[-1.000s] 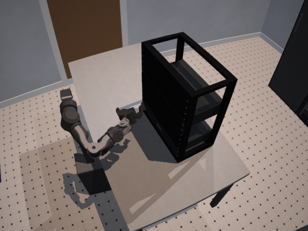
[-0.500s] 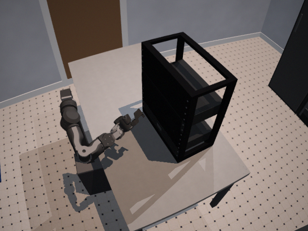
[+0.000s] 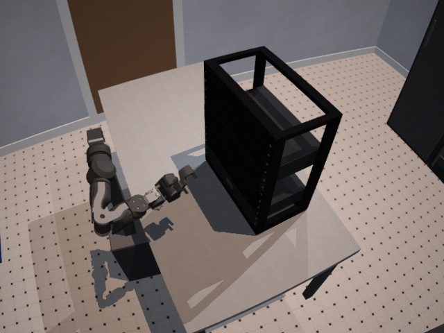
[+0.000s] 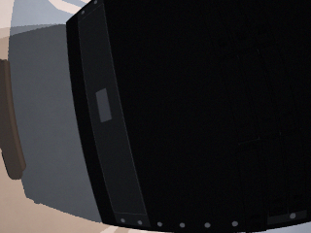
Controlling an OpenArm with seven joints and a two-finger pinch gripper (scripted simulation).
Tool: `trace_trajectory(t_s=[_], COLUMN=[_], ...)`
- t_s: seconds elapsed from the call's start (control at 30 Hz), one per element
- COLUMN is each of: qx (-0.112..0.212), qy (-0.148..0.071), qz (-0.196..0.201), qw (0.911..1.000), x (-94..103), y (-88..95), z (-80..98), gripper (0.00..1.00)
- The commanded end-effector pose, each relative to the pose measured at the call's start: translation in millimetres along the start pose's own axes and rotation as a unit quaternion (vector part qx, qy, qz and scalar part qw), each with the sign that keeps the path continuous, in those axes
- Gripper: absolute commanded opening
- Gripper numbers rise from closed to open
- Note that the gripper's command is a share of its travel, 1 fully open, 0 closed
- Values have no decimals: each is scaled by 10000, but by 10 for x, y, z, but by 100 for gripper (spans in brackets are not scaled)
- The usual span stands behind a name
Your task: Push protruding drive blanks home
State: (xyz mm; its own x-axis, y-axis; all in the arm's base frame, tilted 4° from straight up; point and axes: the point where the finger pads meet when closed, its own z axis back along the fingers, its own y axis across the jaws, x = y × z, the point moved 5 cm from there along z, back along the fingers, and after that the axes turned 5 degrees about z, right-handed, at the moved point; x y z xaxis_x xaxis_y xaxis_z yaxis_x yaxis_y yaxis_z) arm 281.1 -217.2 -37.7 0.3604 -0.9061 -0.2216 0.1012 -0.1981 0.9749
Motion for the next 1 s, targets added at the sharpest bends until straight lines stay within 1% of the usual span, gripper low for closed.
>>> trace_trajectory(t_s=[0.0,0.03,0.27,0.47,0.53,0.6,0.73,0.97], qx=[124,124,317,388,399,399,411,419], qy=[-79,-79,-574,-859,-925,-925,-1016,-1068], qz=[127,127,907,1359,1462,1462,1604,1694], qw=[9998,9998,9937,9862,9841,9841,9810,9788], x=[17,17,83,109,116,116,125,128], y=[27,27,99,142,152,152,165,174], z=[3,3,214,334,361,361,398,421], gripper=[100,100,100,100,100,100,100,100])
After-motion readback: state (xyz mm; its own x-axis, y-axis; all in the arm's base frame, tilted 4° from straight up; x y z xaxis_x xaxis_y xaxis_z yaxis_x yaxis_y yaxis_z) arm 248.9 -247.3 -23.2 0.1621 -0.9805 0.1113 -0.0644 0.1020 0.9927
